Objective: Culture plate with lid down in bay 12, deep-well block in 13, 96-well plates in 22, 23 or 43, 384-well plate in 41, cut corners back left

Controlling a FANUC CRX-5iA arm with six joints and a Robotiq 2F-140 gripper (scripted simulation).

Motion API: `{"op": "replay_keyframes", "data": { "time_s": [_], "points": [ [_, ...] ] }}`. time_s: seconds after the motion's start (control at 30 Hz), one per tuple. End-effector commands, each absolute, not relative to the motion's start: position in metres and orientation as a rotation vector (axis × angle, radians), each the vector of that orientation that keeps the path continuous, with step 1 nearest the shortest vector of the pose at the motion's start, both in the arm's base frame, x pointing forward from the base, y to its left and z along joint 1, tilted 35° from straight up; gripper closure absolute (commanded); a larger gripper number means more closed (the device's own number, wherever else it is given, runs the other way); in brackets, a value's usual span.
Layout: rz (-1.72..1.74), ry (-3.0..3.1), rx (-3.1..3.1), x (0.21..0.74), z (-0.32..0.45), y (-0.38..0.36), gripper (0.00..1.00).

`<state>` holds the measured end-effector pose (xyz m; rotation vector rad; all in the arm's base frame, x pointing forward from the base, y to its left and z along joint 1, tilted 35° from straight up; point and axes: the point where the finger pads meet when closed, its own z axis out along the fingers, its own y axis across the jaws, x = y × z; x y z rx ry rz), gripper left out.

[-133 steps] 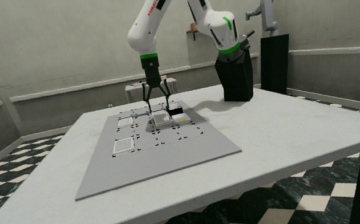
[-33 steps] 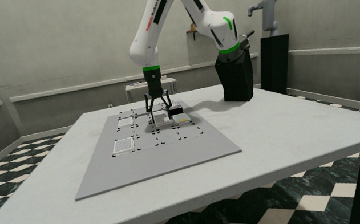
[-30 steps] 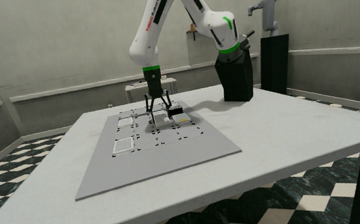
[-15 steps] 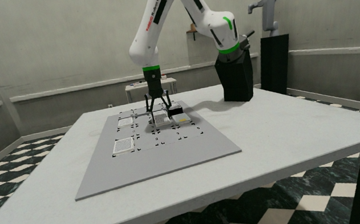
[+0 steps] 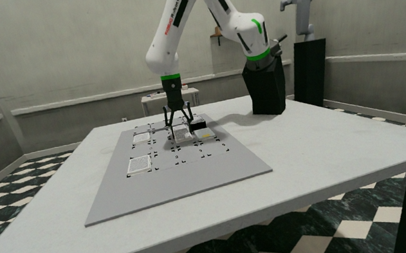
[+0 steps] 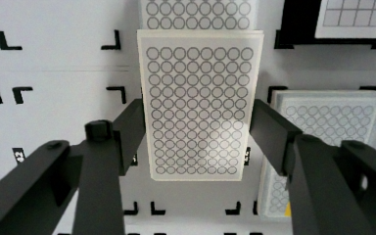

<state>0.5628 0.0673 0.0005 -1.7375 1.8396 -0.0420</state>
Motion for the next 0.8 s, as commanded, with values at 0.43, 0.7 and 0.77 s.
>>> {"op": "replay_keyframes", "data": {
  "time_s": [0.43,0.7,0.77],
  "points": [
    [-0.044,1.839,-1.737,0.5632,0.0013,0.0669,0.4],
    [-0.044,1.839,-1.737,0.5632,0.0013,0.0669,0.41],
    [-0.044,1.839,-1.737,0.5632,0.0013,0.0669,0.41]
  ]
}}
